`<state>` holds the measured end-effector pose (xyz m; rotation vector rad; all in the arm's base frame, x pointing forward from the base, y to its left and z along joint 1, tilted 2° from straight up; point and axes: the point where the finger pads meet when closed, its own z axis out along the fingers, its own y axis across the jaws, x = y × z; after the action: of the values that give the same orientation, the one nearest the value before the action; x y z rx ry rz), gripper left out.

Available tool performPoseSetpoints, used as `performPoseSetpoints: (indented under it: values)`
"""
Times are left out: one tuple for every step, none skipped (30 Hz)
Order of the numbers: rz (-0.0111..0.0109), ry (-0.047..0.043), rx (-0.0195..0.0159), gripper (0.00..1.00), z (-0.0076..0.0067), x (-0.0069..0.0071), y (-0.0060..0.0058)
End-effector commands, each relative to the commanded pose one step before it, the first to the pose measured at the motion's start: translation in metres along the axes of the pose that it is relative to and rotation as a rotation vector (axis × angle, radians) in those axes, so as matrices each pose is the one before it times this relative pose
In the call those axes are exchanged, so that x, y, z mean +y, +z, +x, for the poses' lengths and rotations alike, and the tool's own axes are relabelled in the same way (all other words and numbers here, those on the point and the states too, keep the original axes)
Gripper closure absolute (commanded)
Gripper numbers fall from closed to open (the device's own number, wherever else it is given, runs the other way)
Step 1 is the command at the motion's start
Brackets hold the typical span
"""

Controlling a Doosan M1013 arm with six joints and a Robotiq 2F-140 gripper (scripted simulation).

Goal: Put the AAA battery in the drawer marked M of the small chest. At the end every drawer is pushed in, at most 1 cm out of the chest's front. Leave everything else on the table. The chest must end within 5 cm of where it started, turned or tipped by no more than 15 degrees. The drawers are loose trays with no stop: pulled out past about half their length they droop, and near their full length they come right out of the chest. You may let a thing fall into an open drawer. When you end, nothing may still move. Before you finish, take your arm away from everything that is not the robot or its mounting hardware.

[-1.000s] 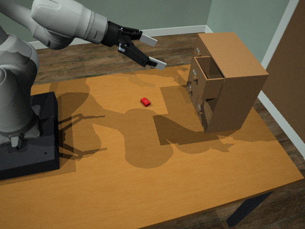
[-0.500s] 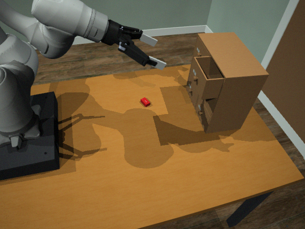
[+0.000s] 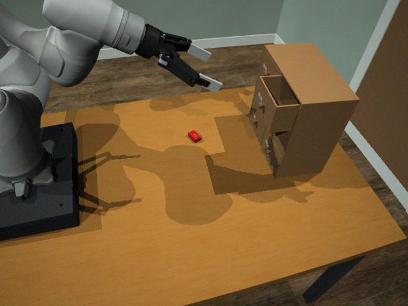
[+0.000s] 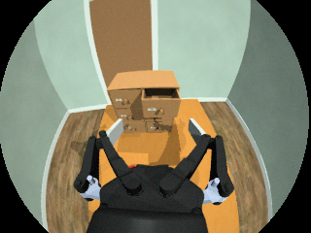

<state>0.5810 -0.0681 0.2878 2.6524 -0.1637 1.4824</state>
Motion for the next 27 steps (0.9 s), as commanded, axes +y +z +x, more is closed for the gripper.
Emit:
performPoseSetpoints:
  values:
    - [0.04008,0.00055,-0.13738,0.0,0.00128,0.00109,-0.00126]
    - [0.00121,-0.00014,-0.02042,0.0,0.0006,-0.00038,-0.00032]
    - [-0.00157,0.00022,-0.02063,0.0,0.00042,0.00049,-0.00052]
    - [0.00075,-0.00011,-0.03162,0.0,0.00084,-0.00023,-0.00056]
    - [-0.00052,0.0001,-0.03339,0.0,0.00079,0.00016,-0.00075]
    - [-0.00062,0.00011,-0.03292,0.0,0.00077,0.00015,-0.00083]
    - [-0.00686,0.00033,-0.00119,0.0,0.00079,-0.00011,-0.00069]
    - [-0.00743,0.00045,-0.00149,0.0,0.00075,0.00006,-0.00077]
    - [-0.00757,0.00049,-0.00189,0.0,0.00073,0.0001,-0.00083]
    - [0.0,0.0,0.0,0.0,0.0,0.0,0.0]
    - [0.0,0.0,0.0,0.0,0.0,0.0,0.0]
    - [-0.01134,0.00091,-0.00551,0.0,0.00075,-0.00005,-0.00067]
    - [-0.00642,0.00042,-0.00273,0.0,0.00072,0.00005,-0.00076]
    - [-0.00629,0.00041,-0.00377,0.0,0.00071,0.00007,-0.00079]
    - [-0.00707,0.00058,-0.00589,0.0,0.00071,0.0,-0.00067]
    - [-0.00781,0.00075,-0.00731,0.0,0.00069,0.00006,-0.00075]
    - [-0.00773,0.00071,-0.00851,0.0,0.00067,0.00004,-0.00071]
    - [-0.00762,0.00066,-0.01006,0.0,0.00065,0.00004,-0.00068]
    - [-0.0075,0.00062,-0.01192,0.0,0.00063,0.00008,-0.00076]
    - [-0.00714,0.00051,-0.01392,0.0,0.0006,0.00003,-0.00062]
    - [-0.00676,0.00038,-0.01609,0.0,0.00058,0.00007,-0.00071]
    - [-0.00611,0.00017,-0.01837,0.0,0.00055,0.00005,-0.00064]
    - [-0.00535,-0.00007,-0.02073,0.0,0.00053,0.00007,-0.00067]
    - [-0.00436,-0.00039,-0.02313,0.0,0.00049,0.00006,-0.00063]
    - [-0.0032,-0.0008,-0.02557,0.0,0.00046,0.00007,-0.00064]
    - [-0.00175,-0.00138,-0.02798,0.0,0.00043,0.00006,-0.0006]
    - [0.0,0.0,0.0,0.0,0.0,0.0,0.0]
